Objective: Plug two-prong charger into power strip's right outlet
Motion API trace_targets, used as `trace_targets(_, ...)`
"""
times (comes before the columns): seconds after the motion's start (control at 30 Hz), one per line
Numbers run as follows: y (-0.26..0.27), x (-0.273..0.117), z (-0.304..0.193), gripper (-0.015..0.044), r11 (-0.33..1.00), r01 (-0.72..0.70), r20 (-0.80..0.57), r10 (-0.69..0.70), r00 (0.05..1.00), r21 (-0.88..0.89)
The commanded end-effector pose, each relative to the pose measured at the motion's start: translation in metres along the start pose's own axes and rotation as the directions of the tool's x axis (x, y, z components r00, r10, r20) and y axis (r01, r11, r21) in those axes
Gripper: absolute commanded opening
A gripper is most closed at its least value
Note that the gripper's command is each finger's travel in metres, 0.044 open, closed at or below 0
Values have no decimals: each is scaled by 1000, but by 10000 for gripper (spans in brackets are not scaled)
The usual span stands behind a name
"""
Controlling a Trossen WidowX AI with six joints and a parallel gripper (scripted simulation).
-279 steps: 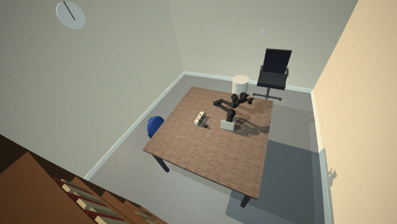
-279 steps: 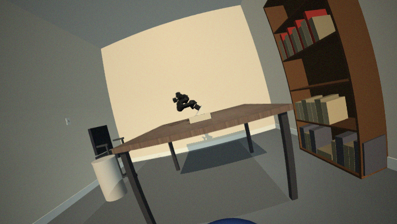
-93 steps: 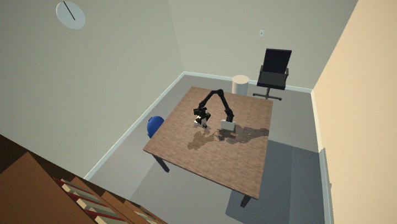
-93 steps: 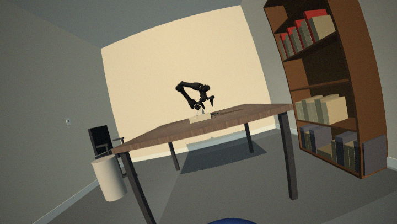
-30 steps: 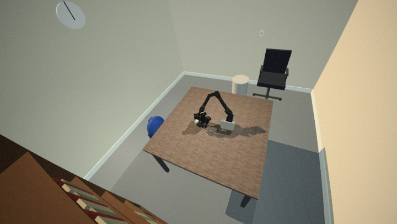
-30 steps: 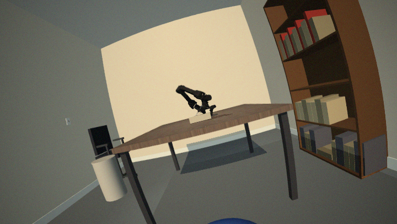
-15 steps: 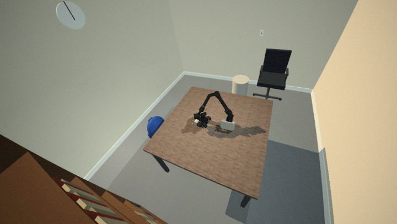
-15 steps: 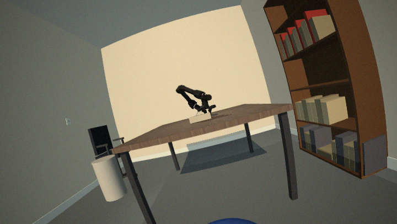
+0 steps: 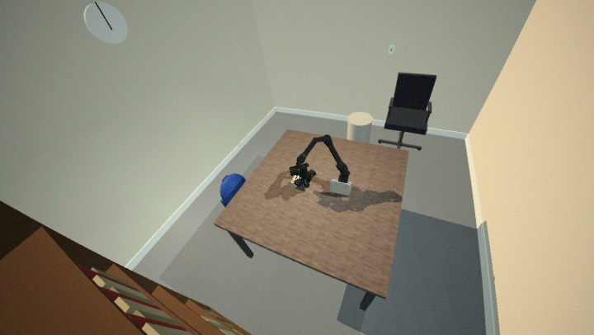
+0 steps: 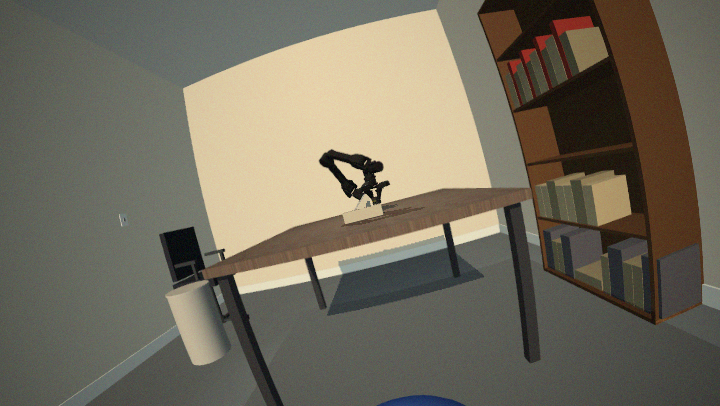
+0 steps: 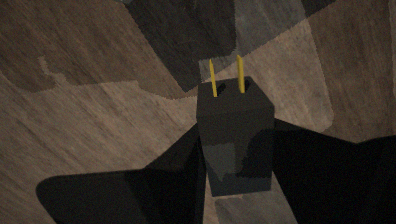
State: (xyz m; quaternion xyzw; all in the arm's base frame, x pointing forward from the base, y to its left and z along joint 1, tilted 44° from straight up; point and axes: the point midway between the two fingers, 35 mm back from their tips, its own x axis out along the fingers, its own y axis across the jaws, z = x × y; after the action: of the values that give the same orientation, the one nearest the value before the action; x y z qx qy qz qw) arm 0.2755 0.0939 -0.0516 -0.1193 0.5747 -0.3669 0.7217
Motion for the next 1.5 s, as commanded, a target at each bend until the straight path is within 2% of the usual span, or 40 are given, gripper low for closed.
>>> trace_targets(0.0,-4,-2,3,0,1000,-4,-2,4,1000,-10)
trace_targets(1.47,-85,35,41,0,938,20,4,-20,1000,-347)
